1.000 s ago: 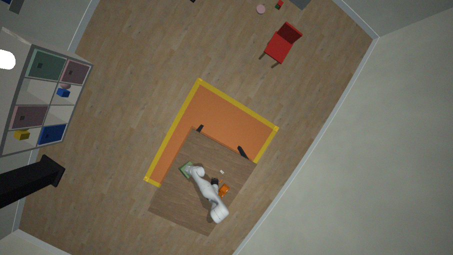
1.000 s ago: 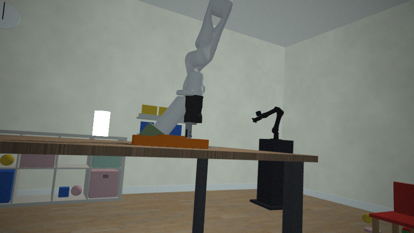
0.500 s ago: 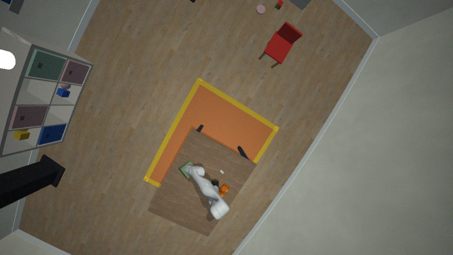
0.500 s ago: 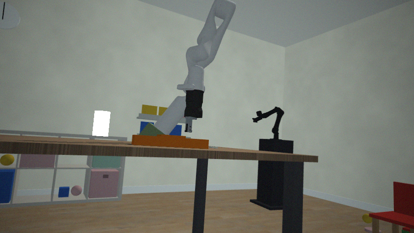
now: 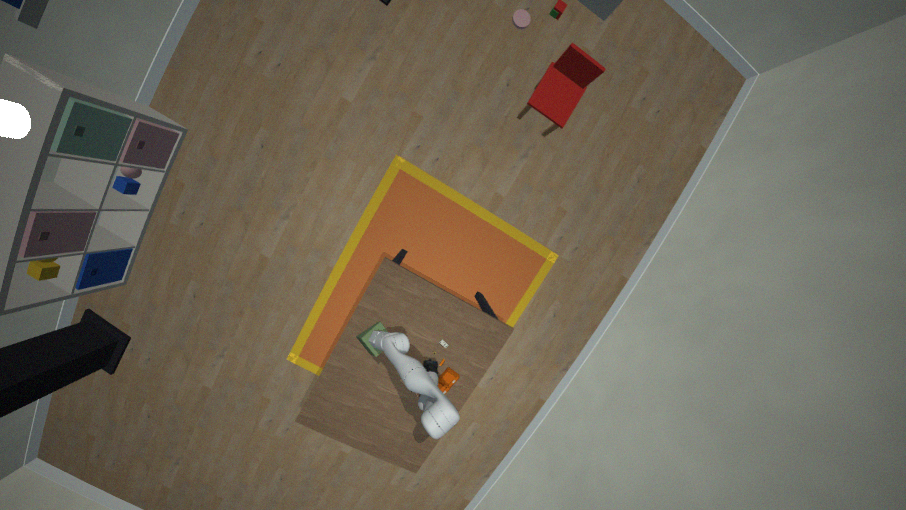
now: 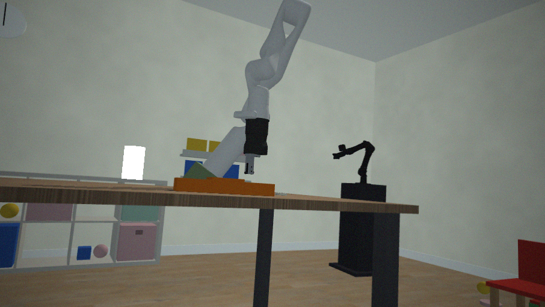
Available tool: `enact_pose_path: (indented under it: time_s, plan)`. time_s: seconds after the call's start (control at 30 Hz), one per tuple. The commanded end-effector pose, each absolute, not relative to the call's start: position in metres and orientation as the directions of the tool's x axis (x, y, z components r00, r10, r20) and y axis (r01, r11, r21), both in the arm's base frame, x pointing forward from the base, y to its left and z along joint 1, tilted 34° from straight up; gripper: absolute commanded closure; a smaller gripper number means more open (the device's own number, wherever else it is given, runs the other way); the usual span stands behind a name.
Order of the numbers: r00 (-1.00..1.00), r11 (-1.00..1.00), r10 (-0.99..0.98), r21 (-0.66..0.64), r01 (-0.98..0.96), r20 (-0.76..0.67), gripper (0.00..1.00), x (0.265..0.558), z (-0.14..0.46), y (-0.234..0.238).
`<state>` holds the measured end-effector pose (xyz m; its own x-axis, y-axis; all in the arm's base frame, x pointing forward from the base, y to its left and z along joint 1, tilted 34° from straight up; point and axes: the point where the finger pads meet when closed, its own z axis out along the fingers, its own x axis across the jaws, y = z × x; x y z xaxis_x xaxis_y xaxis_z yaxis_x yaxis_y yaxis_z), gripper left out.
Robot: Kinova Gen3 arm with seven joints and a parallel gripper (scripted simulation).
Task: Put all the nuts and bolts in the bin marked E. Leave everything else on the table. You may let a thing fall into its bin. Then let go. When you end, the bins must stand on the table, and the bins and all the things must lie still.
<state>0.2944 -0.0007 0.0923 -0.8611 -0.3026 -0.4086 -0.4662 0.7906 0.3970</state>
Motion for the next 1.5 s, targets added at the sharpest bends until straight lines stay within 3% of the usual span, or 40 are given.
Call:
enact_pose_path:
  time_s: [0.0, 0.4, 0.83, 0.93, 1.47]
  plan:
    - [-0.856, 0.801, -0.303, 0.374, -0.466, -0.418, 1.00, 0.318, 0.094, -0.013]
    - [-0.856, 0.802, -0.303, 0.374, -0.466, -0.418, 1.00, 0.375, 0.098, -0.031]
    - [-0.974, 0.842, 0.161, 0.538, 0.050, -0.161, 1.00, 0.438, 0.103, -0.050]
    - [-0.973, 0.841, 0.165, 0.538, 0.055, -0.159, 1.00, 0.453, 0.105, -0.054]
    - [-0.973, 0.841, 0.165, 0.538, 0.055, -0.159, 1.00, 0.452, 0.105, -0.053]
